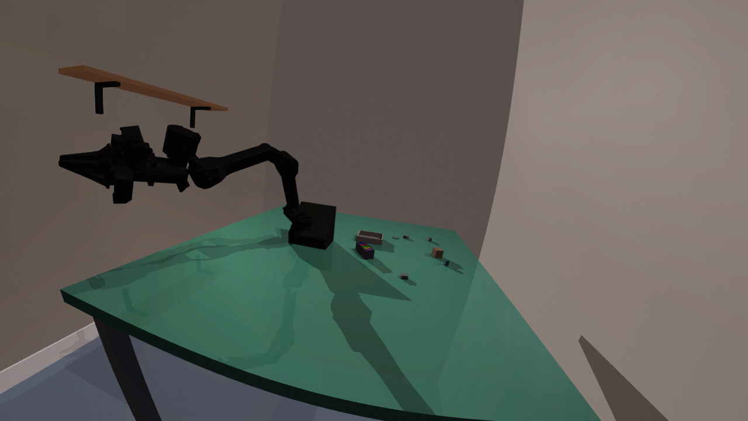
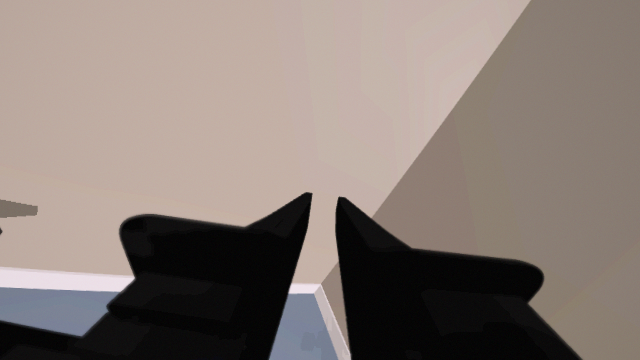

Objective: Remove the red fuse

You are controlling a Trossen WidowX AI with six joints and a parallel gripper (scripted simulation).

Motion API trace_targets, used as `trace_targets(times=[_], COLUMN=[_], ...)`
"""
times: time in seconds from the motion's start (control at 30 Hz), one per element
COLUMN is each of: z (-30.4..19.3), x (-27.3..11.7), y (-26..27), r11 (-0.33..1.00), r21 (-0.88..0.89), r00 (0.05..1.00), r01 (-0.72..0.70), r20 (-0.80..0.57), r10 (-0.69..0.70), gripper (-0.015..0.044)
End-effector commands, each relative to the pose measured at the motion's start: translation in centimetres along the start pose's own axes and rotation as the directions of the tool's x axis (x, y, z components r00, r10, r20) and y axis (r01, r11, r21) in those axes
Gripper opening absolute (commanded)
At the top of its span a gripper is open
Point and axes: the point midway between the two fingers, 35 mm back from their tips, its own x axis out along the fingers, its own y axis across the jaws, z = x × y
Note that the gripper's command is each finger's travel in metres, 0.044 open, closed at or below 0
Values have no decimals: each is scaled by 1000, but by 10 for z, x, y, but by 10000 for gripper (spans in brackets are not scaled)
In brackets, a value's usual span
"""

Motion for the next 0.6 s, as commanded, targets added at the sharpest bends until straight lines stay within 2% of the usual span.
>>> trace_targets(times=[0.0, 0.3, 0.57], z=[-36, -99, -133], x=[-2, -36, -105], y=[41, 156, 267], r11=[996, 949, 862], r21=[66, 214, 336], r00=[992, 903, 728], r01=[-63, -231, -380], r20=[-106, -315, -467], r10=[70, 291, 502], gripper=[62, 62, 62])
